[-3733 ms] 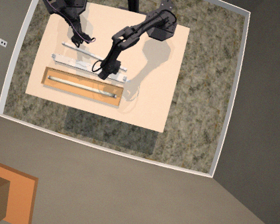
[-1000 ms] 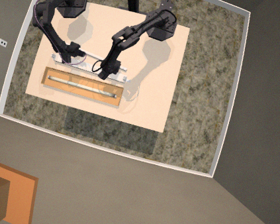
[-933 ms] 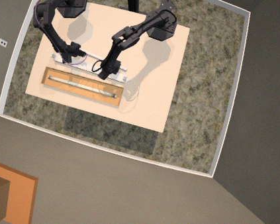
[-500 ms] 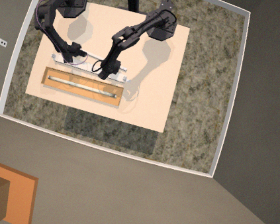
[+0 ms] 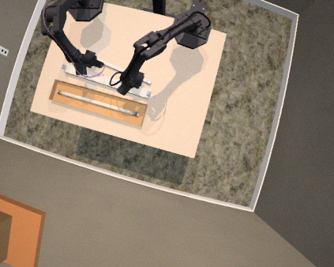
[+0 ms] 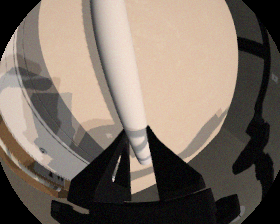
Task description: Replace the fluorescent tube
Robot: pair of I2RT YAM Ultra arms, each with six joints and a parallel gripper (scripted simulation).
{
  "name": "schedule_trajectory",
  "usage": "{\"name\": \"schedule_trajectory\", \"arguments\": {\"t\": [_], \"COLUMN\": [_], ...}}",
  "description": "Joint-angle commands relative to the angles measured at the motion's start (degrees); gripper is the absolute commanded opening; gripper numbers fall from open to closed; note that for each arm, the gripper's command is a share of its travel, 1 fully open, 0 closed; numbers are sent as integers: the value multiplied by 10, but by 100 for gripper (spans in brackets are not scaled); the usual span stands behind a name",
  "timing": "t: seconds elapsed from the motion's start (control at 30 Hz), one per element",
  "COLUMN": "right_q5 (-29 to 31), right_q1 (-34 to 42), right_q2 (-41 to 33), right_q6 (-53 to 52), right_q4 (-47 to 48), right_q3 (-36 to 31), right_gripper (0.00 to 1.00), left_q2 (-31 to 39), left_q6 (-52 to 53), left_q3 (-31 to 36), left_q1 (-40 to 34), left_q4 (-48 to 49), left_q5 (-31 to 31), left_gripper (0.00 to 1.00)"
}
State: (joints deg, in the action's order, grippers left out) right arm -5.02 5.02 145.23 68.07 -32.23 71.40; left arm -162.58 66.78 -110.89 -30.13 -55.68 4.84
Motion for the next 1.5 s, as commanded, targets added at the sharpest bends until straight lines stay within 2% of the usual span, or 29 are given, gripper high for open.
{"name": "schedule_trajectory", "arguments": {"t": [0.0, 0.33, 0.4, 0.5, 0.9, 1.07, 1.13, 1.47], "right_q5": [-10, -10, -10, -10, -10, -10, -10, -11], "right_q1": [6, 9, -1, 0, 4, 5, 12, 15], "right_q2": [-20, -25, -27, -25, -31, -35, -38, -63], "right_q6": [0, -7, -5, -4, -8, -8, -9, -14], "right_q4": [4, -16, -13, -13, -19, -19, -26, -45], "right_q3": [12, -2, 7, 7, -15, 0, -17, -18], "right_gripper": [11, 11, 11, 11, 11, 11, 11, 11], "left_q2": [14, 25, 24, 26, 29, 29, 37, 56], "left_q6": [2, 5, 5, 5, 6, 6, 7, 10], "left_q3": [-16, 15, -7, -7, 6, 5, 21, 23], "left_q1": [-2, 5, 7, 6, -5, -3, 2, 3], "left_q4": [-4, -12, -6, -9, -12, -12, -17, -29], "left_q5": [10, 10, 9, 9, 9, 9, 9, 9], "left_gripper": [11, 11, 11, 11, 11, 11, 11, 11]}}
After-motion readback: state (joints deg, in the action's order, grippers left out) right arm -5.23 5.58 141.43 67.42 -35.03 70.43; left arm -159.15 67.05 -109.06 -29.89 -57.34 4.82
